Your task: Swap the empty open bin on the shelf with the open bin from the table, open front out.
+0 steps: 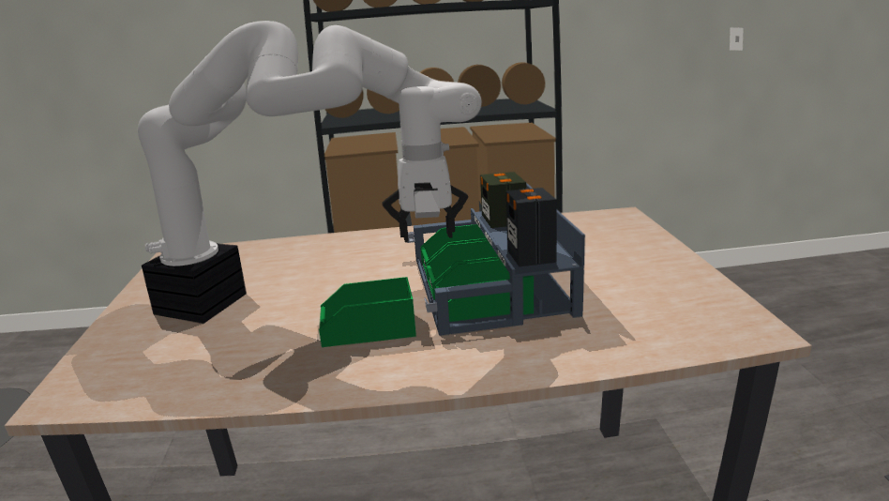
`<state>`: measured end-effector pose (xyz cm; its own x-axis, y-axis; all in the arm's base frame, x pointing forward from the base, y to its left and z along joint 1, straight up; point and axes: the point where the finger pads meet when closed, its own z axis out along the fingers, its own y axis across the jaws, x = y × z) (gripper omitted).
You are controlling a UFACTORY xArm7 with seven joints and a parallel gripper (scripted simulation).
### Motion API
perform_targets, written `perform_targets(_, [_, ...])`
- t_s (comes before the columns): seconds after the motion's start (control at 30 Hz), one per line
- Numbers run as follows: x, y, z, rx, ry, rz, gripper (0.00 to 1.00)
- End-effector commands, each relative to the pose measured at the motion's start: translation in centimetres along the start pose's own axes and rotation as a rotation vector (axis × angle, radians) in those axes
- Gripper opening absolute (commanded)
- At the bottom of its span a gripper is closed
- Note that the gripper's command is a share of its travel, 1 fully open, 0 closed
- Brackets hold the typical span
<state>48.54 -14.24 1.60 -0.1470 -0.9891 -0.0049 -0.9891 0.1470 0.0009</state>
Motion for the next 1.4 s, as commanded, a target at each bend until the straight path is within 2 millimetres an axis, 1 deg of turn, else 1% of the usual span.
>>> perform_targets(0.0, [0.0,-0.1,0.3,0.003,0.000,0.000,0.95])
perform_targets(0.2, [0.0,-0.1,0.9,0.003,0.000,0.000,0.95])
perform_targets(0.67, [0.0,-0.2,3.8,0.003,0.000,0.000,0.95])
perform_targets(0.73, [0.0,-0.2,3.8,0.003,0.000,0.000,0.95])
perform_targets(1.1, [0.0,-0.2,5.5,0.003,0.000,0.000,0.95])
perform_targets(1.37, [0.0,-0.2,6.0,0.003,0.000,0.000,0.95])
